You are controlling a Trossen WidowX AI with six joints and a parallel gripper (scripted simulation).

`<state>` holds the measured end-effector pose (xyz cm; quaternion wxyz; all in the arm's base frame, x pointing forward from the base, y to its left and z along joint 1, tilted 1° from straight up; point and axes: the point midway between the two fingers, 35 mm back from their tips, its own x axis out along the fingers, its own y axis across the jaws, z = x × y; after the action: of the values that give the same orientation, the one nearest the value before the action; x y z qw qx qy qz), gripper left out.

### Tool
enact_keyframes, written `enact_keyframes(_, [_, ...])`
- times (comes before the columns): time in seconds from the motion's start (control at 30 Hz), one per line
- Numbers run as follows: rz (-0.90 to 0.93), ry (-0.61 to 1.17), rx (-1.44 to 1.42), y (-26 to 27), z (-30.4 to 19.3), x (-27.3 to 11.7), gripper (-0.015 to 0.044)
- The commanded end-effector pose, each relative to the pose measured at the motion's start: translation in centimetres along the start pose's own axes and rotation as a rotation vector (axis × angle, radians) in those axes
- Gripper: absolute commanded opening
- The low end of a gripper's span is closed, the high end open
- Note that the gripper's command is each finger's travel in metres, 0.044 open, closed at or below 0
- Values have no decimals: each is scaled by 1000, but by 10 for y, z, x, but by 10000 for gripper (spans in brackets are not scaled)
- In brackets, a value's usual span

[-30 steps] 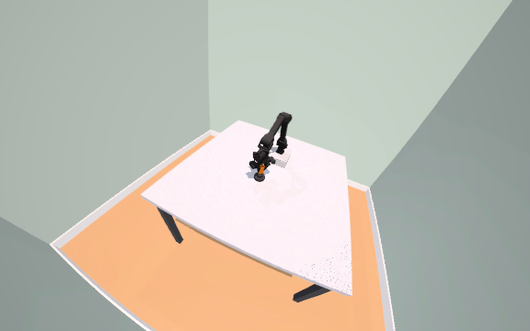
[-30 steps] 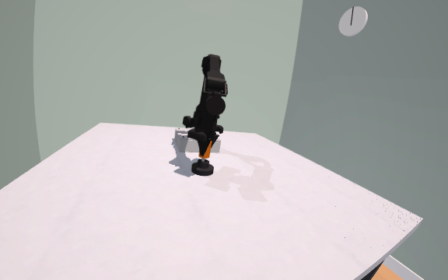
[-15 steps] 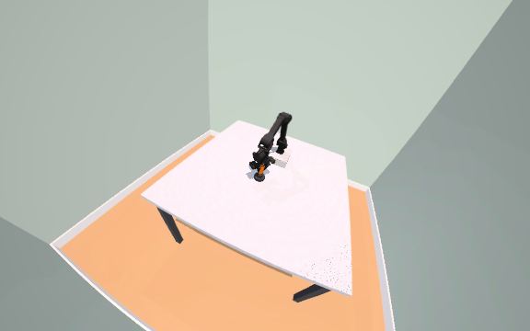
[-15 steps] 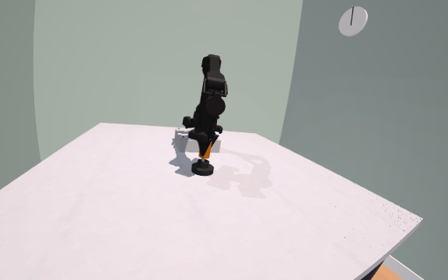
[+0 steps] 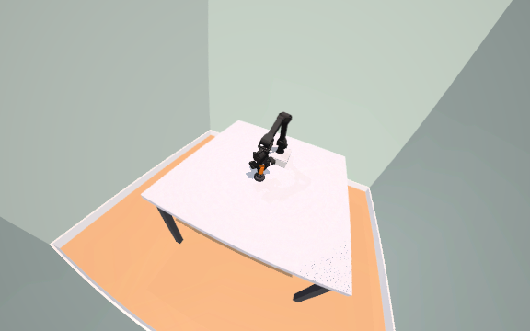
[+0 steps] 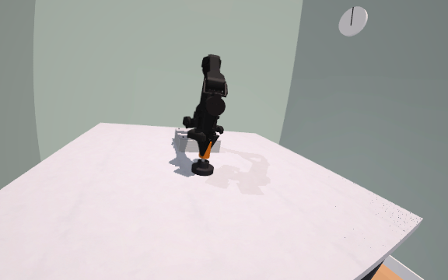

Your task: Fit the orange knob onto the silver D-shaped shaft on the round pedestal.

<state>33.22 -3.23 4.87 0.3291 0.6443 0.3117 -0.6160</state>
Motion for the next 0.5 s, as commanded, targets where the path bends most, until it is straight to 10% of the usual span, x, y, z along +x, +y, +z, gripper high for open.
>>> enact_keyframes(0.0, [-1, 3, 8, 0, 0, 0, 0])
enact_keyframes(0.47, [-1, 3, -14, 0, -1, -8, 0])
